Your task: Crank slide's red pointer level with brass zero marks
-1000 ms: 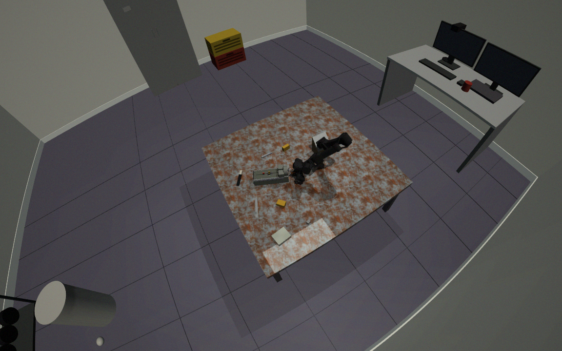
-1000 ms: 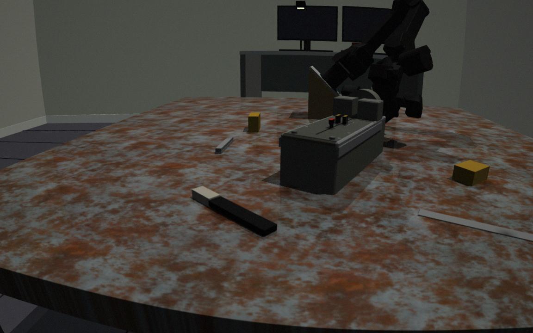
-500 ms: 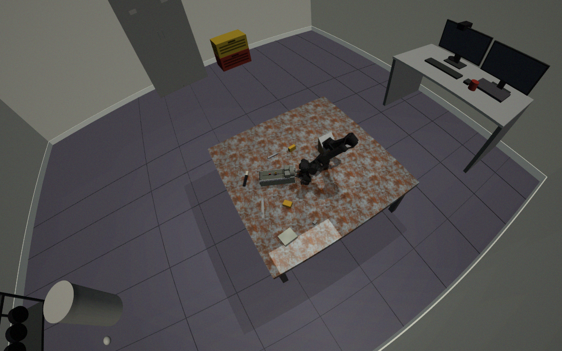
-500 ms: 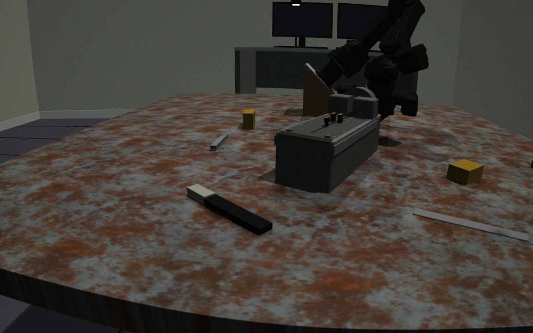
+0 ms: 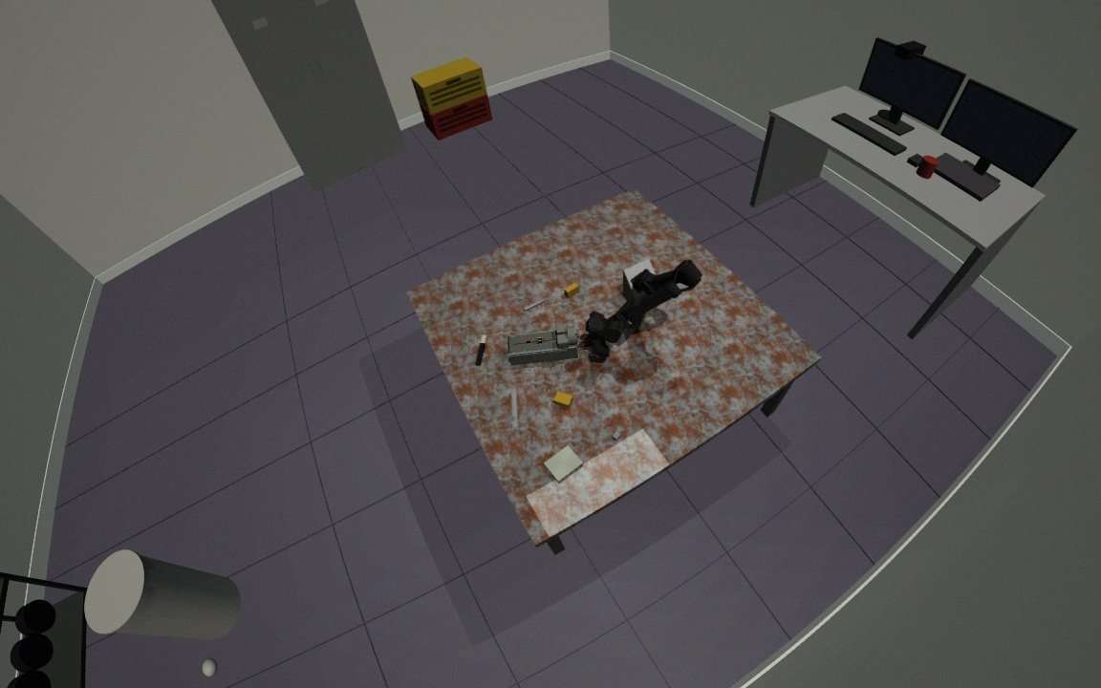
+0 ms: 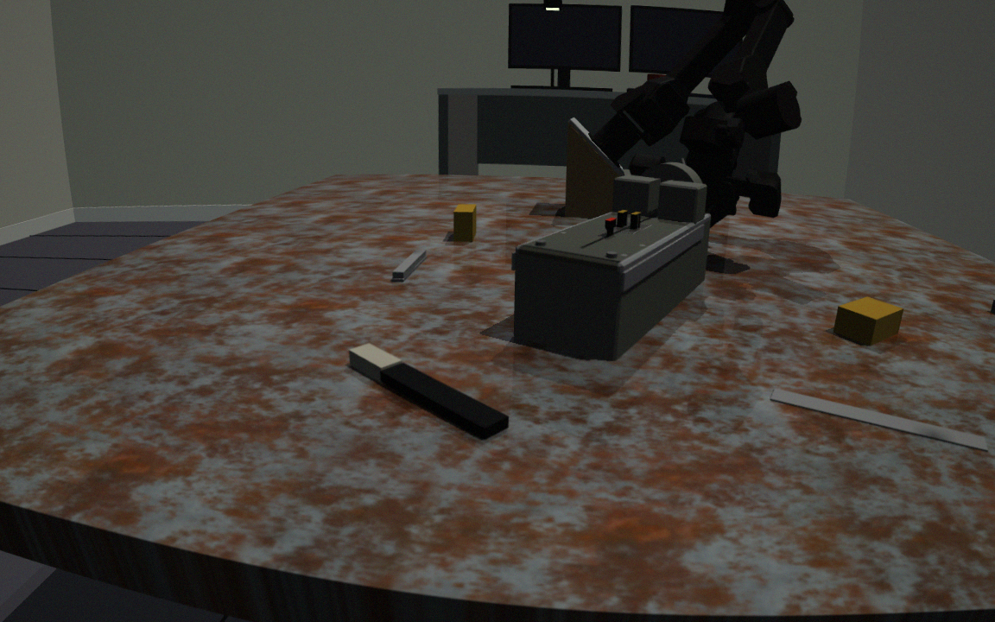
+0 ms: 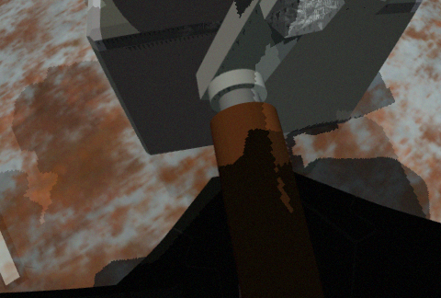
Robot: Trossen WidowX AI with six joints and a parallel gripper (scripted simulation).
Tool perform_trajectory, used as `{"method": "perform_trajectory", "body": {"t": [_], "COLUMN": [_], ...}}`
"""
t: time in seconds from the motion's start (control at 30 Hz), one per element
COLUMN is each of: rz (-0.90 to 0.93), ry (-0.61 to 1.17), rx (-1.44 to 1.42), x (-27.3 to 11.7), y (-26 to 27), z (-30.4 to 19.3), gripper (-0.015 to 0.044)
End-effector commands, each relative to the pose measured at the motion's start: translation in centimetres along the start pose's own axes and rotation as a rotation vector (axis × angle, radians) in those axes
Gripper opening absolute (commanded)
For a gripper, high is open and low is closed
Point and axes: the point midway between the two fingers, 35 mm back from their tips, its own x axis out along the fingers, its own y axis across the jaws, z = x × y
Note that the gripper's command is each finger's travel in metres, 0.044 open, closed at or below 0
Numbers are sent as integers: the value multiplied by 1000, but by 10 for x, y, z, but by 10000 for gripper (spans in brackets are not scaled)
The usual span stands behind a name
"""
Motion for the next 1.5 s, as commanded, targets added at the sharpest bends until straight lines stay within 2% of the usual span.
{"method": "perform_trajectory", "body": {"t": [0.0,1.47], "rz": [26,26], "ry": [-5,-6], "rx": [1,1], "x": [-3,-7], "y": [8,13], "z": [2,5], "gripper": [0,0]}}
